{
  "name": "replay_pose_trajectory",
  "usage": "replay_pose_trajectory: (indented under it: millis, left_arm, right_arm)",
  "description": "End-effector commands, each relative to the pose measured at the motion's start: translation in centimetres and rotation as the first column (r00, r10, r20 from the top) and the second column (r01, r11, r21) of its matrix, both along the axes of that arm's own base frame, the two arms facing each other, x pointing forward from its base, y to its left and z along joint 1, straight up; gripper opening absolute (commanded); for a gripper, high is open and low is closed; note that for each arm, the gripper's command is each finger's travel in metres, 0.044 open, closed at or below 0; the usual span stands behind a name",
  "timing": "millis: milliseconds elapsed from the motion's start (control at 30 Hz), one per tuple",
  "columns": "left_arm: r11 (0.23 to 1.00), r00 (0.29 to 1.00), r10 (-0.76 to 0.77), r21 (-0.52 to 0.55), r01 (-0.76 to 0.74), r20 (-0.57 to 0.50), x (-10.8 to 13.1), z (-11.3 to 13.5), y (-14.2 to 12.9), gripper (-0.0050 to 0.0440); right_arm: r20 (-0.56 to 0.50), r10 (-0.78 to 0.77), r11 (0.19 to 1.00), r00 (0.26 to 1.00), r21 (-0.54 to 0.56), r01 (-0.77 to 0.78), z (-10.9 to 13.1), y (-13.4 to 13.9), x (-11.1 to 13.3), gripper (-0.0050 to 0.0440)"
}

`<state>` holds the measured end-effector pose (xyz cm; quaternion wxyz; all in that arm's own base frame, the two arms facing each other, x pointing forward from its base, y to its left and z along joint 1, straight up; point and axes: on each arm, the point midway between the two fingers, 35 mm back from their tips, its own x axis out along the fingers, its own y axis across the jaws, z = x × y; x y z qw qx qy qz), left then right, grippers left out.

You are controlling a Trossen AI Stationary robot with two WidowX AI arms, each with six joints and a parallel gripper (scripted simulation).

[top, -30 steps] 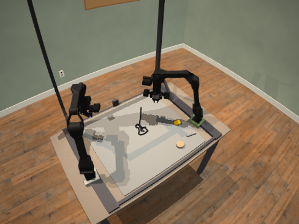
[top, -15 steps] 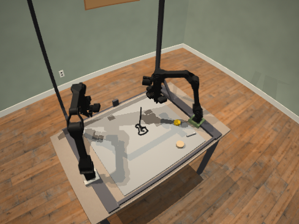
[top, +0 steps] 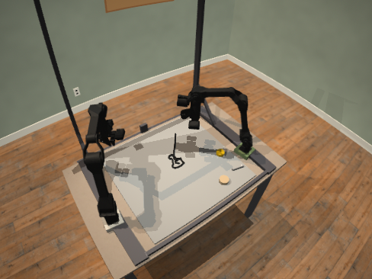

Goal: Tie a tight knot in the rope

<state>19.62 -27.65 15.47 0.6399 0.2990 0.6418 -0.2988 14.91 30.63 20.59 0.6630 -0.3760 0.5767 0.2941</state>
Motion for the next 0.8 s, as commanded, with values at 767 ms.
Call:
replay_pose_trajectory:
  millis: [767]
  left_arm:
    - [0.999,0.999,-0.047,-0.019,0.047,0.019,3.9,-1.1,0.8,0.0085]
  right_arm:
    - [0.010,-0.003,1.000,1.000,0.023,0.003,0.8,-0.1,0.0,0.0085]
